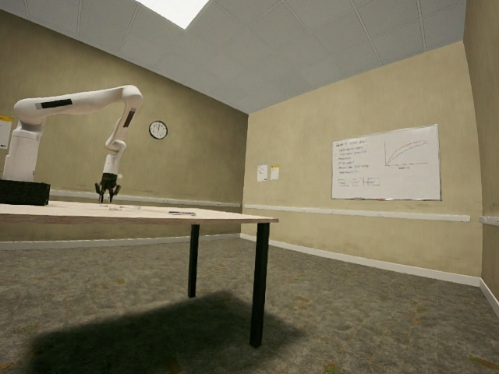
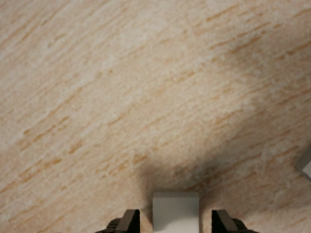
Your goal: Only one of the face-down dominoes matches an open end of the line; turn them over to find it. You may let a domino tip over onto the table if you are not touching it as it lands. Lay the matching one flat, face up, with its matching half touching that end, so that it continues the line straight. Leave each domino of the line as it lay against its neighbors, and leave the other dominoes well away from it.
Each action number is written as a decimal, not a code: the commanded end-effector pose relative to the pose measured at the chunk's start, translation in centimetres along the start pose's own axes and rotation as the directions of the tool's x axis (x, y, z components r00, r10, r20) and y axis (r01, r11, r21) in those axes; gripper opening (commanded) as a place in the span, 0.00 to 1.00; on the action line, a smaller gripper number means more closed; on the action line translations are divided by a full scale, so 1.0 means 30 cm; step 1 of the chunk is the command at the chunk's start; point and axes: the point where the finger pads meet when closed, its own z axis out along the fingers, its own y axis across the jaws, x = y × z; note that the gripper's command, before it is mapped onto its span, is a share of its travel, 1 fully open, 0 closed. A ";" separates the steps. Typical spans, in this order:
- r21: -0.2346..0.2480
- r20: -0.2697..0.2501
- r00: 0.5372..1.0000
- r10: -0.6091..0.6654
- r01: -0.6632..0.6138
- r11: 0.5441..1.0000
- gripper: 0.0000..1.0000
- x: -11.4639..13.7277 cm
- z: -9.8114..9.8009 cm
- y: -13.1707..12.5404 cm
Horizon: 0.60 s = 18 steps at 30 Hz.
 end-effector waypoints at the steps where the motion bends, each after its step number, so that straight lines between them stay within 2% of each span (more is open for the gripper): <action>1: -0.002 -0.001 1.000 0.000 0.000 1.000 0.48 0.002 0.001 0.002; 10: -0.002 -0.001 1.000 0.000 0.000 1.000 0.48 0.009 0.049 0.002; 18: -0.002 -0.001 1.000 0.000 0.000 1.000 0.48 0.010 0.057 0.002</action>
